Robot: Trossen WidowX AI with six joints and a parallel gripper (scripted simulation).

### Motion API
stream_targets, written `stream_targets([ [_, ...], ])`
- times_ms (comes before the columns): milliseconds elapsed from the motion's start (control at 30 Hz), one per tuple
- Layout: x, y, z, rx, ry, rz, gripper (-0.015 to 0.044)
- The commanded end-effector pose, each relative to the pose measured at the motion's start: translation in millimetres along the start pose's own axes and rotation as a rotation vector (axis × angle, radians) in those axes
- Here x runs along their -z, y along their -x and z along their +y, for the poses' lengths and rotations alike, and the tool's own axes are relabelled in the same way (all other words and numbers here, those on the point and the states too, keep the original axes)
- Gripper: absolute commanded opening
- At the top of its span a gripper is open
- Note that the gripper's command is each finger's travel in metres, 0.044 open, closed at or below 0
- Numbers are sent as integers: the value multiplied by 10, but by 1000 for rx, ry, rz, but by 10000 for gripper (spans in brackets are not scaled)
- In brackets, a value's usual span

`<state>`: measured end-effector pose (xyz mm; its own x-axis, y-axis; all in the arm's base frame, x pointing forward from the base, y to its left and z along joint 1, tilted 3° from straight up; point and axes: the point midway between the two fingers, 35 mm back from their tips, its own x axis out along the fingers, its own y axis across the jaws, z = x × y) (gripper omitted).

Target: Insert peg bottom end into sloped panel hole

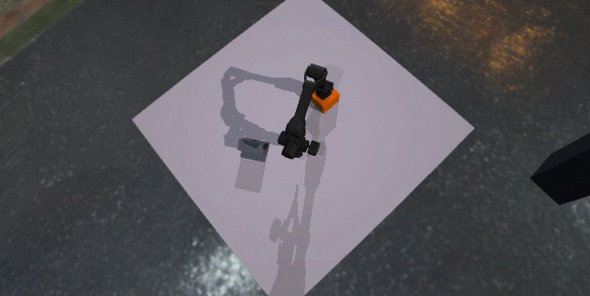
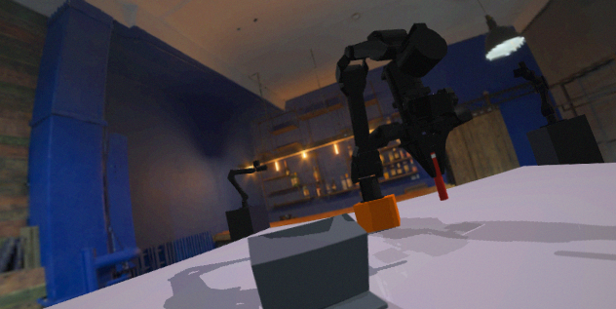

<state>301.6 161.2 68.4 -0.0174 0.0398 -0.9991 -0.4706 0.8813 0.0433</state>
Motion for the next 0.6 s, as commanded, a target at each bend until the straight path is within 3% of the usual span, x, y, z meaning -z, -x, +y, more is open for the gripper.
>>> stream_targets([
  [0, 6, -27, -33, -18, -5, -1, 0],
  [567, -7, -96, -223, -85, -40, -31, 0],
])
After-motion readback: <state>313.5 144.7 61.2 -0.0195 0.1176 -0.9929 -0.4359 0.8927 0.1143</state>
